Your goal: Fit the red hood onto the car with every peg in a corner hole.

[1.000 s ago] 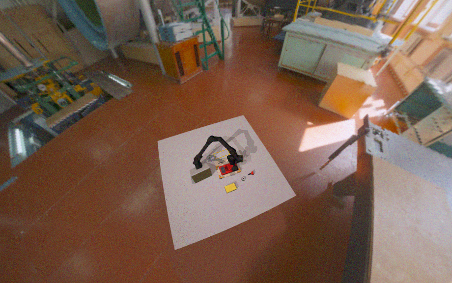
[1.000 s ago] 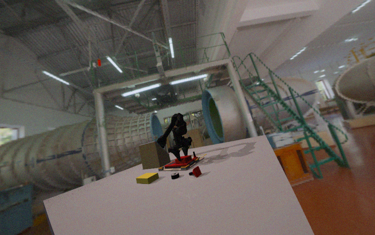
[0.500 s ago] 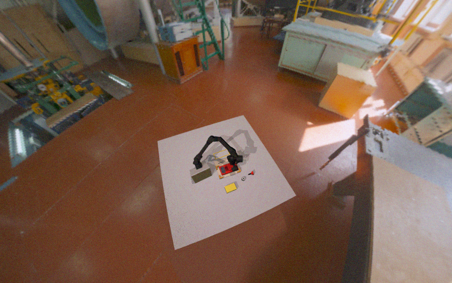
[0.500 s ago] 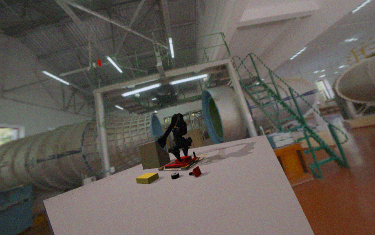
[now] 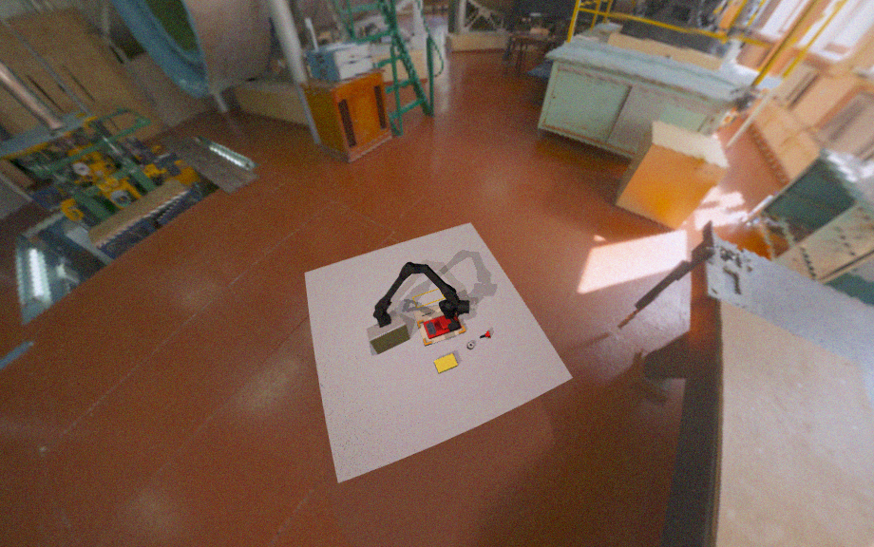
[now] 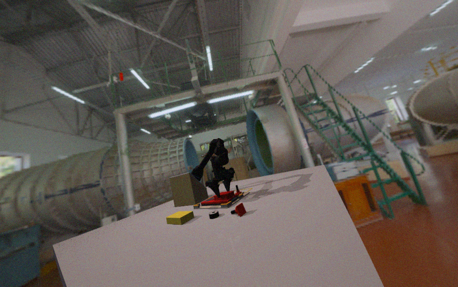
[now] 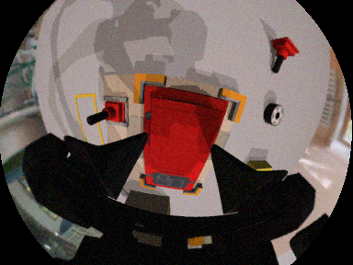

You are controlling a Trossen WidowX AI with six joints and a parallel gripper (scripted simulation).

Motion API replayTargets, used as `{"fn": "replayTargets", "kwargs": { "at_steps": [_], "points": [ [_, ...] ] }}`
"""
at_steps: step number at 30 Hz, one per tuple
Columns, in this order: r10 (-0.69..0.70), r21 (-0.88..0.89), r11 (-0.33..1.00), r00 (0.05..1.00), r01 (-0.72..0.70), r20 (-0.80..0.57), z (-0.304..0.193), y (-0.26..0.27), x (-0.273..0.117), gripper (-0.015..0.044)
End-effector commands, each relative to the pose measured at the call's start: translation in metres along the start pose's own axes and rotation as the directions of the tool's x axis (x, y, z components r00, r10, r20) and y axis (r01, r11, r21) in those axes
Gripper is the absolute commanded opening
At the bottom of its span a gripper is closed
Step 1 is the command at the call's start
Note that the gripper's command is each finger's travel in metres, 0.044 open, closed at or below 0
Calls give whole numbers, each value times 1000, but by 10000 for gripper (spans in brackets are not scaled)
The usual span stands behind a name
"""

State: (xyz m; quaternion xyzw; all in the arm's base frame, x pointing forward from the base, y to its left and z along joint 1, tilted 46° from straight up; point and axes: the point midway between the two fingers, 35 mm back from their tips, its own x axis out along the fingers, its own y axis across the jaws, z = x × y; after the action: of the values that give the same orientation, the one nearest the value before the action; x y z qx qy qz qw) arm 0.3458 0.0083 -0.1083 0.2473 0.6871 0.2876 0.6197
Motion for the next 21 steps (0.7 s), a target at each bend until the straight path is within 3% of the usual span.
{"fn": "replayTargets", "kwargs": {
  "at_steps": [1,10,21],
  "points": [
    [-1,0,1000,1000,1,0,0,0,-2,440],
    [-2,1,1000,1000,2,-3,1,-1,-69,440],
    [-1,1,1000,1000,1,-3,0,-1,-70,440]
  ]
}}
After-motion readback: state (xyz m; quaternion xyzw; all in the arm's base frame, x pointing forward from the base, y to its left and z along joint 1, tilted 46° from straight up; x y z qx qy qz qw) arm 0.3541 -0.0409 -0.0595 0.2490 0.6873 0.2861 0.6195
